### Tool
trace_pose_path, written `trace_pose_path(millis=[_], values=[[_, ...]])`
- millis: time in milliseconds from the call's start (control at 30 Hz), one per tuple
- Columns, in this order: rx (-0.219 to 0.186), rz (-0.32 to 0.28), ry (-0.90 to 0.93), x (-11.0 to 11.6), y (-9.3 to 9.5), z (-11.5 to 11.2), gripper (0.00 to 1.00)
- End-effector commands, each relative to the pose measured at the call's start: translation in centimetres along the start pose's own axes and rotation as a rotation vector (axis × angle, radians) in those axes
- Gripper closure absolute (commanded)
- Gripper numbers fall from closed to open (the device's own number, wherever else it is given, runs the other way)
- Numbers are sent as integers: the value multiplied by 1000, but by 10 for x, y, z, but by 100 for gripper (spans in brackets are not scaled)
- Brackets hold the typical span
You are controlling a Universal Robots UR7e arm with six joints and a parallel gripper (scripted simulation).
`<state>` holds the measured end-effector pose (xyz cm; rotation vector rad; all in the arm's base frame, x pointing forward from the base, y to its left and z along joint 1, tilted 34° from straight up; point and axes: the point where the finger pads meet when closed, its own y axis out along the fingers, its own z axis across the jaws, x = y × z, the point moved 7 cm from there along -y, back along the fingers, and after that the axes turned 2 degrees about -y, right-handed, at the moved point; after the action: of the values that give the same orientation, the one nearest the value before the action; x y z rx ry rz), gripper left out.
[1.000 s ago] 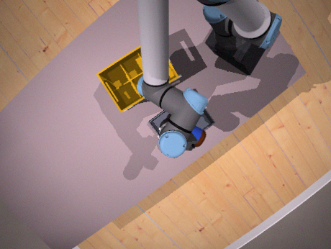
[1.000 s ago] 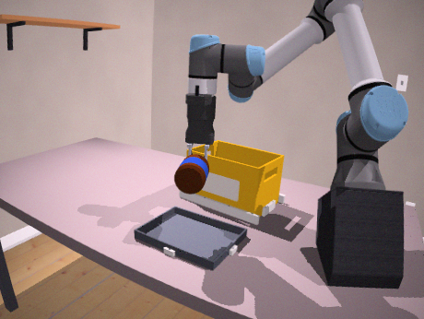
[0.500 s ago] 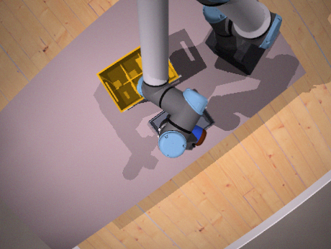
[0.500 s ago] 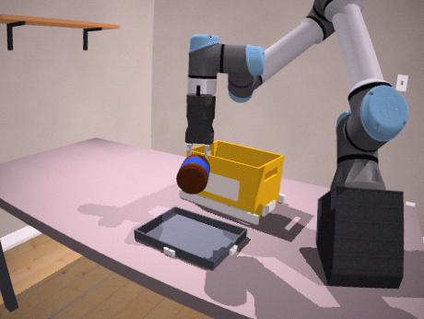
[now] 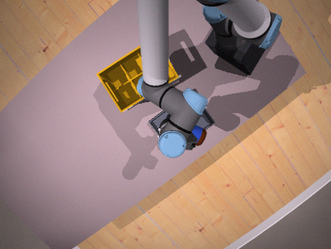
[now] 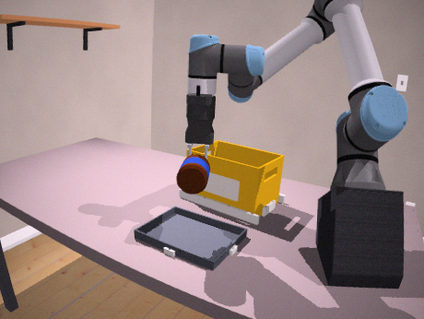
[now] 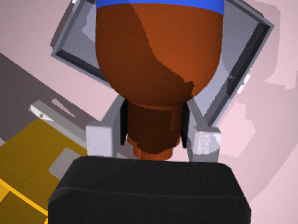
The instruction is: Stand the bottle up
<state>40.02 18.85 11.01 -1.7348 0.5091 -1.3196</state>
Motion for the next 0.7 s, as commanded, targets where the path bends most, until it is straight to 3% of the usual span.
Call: trace_pose_path(millis=[0,667], values=[[1,0,0,0,0,0,100],[0,-10,0,-1,0,0,100]])
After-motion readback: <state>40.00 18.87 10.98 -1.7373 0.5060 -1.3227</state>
